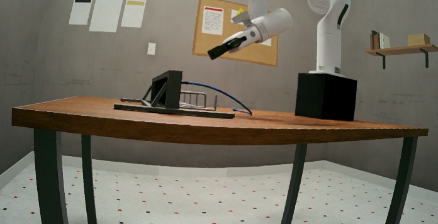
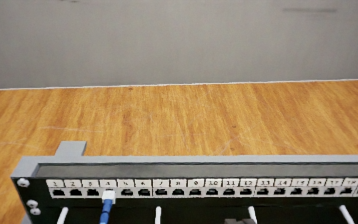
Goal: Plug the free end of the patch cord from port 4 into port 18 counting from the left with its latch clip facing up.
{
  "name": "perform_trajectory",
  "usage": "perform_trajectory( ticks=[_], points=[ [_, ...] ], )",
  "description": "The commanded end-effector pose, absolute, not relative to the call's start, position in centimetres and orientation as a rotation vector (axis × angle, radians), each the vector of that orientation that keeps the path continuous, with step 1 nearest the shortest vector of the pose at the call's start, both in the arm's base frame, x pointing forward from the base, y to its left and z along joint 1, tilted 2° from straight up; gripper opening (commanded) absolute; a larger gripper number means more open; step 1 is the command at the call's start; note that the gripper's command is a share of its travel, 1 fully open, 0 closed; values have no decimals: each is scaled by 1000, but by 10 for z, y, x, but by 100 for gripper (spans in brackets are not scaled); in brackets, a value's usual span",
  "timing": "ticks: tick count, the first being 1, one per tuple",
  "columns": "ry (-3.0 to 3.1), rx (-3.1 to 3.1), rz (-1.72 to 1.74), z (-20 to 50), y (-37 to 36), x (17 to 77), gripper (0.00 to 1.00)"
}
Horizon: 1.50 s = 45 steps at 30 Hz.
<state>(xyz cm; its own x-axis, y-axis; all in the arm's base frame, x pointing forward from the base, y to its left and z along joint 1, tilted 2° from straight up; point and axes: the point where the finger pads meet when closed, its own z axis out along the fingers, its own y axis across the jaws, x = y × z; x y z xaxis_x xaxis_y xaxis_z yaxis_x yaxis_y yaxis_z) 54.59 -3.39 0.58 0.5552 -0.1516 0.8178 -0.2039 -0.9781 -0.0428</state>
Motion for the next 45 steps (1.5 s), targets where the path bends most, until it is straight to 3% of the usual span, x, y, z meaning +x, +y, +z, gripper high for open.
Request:
perform_trajectory(
  ticks=[1, 45],
  points=[
    [-311, 2719, 1424, 6, -34, 546, 0],
    [-311, 2719, 1424, 29, -39, 512, 0]
  ],
)
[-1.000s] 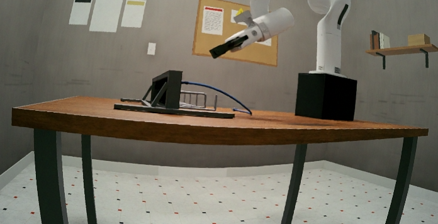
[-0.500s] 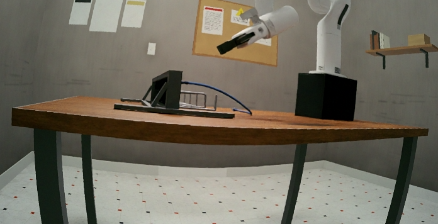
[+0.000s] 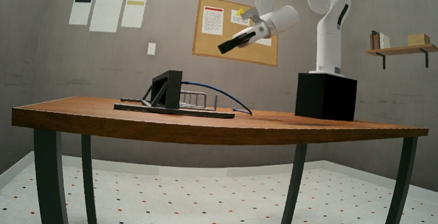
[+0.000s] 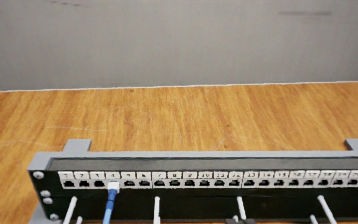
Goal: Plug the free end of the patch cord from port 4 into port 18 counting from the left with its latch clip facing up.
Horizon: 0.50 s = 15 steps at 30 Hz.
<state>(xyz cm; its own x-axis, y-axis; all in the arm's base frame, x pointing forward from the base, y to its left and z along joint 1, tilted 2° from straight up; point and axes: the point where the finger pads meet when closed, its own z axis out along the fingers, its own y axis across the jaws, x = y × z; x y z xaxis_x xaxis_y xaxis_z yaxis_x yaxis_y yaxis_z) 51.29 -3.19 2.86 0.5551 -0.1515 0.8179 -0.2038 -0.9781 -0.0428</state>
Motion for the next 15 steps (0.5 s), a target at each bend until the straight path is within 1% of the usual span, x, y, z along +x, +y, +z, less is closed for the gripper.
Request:
perform_trajectory(
  ticks=[1, 15],
  points=[
    [-311, 2719, 1424, 29, -42, 511, 0],
    [-311, 2719, 1424, 26, -97, 500, 0]
  ],
)
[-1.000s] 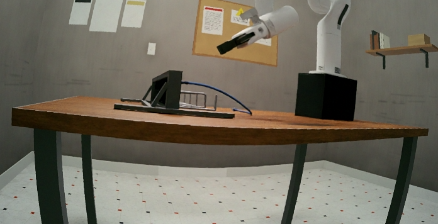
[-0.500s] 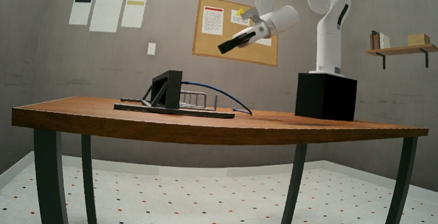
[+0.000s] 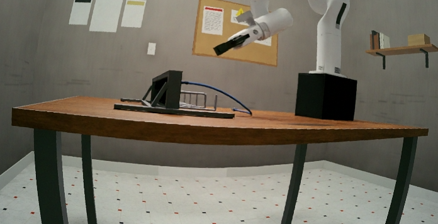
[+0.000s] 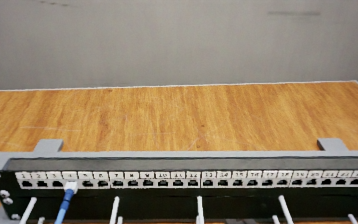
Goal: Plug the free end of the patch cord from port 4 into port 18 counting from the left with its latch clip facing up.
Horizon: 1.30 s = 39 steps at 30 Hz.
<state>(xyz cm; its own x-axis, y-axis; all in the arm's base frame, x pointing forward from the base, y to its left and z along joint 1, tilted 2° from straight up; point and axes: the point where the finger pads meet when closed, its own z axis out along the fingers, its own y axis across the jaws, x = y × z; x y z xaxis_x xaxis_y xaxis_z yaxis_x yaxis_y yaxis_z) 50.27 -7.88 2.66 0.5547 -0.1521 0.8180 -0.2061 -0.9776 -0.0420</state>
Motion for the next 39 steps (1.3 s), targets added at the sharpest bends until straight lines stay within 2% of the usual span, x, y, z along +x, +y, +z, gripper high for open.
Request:
perform_trajectory(
  ticks=[1, 21, 39],
  points=[
    [-311, 2719, 1424, 26, -102, 499, 0],
    [-311, 2719, 1424, 24, -126, 495, 0],
    [-311, 2719, 1424, 6, -131, 521, 0]
  ],
)
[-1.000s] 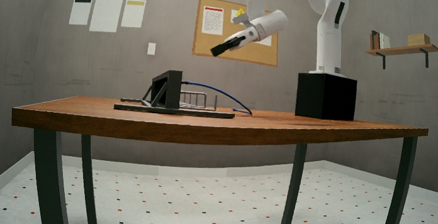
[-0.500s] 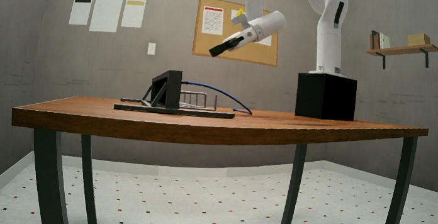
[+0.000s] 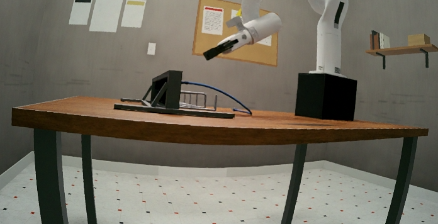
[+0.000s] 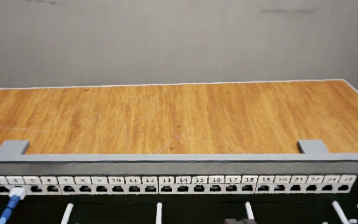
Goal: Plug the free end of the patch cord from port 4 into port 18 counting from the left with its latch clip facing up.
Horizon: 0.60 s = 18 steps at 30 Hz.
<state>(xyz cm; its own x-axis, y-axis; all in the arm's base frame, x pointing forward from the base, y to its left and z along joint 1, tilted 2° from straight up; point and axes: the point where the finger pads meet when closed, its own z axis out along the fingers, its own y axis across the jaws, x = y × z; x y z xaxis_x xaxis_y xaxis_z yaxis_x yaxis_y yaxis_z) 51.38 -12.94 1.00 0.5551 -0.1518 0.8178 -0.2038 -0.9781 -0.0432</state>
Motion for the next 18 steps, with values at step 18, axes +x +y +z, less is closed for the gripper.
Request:
perform_trajectory(
  ticks=[18],
  points=[
    [-311, 2719, 1424, 2, -132, 526, 0]
  ],
)
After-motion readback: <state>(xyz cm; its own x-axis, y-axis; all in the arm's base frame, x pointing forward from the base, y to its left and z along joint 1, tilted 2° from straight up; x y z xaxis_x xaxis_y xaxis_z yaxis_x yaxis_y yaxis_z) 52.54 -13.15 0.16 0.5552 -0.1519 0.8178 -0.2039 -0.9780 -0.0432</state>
